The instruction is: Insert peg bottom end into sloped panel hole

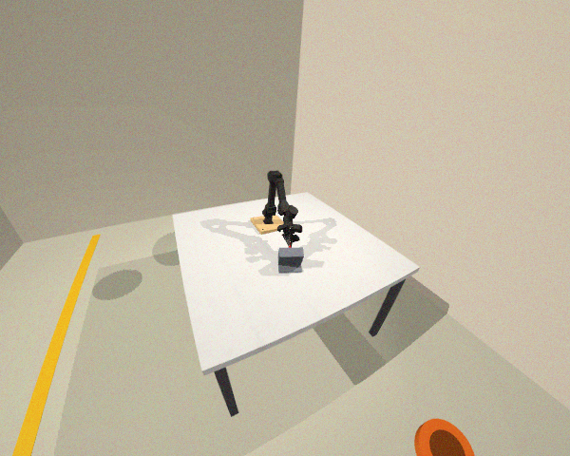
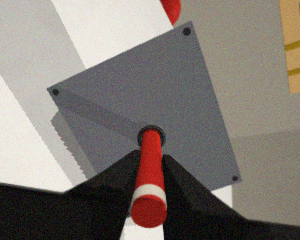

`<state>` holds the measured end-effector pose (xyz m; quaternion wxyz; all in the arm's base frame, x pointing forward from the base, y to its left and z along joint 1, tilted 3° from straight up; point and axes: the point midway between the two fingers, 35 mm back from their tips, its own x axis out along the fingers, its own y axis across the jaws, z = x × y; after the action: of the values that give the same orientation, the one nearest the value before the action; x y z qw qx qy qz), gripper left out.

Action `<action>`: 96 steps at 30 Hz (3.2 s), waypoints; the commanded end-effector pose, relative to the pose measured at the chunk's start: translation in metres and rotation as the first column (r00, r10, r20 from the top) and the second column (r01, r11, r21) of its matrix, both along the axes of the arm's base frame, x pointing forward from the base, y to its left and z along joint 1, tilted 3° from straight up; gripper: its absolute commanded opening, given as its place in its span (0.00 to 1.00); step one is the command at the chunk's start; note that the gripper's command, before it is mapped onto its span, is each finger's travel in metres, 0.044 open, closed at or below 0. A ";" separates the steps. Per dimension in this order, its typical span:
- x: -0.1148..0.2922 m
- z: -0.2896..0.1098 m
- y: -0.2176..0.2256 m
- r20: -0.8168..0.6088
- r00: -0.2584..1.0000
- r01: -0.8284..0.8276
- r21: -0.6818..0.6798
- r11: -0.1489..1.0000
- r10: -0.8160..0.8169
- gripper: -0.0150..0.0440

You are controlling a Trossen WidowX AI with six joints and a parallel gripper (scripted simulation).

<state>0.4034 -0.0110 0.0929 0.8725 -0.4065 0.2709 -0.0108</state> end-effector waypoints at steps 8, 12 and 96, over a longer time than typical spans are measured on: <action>0.005 -0.002 -0.001 0.001 1.000 -0.005 -0.004 1.000 0.005 0.25; 0.007 -0.003 -0.002 0.001 1.000 -0.005 -0.004 1.000 0.005 0.25; -0.015 0.017 0.009 0.001 1.000 -0.004 -0.002 1.000 0.004 1.00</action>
<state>0.3926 -0.0026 0.1115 0.8731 -0.4096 0.2644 -0.0092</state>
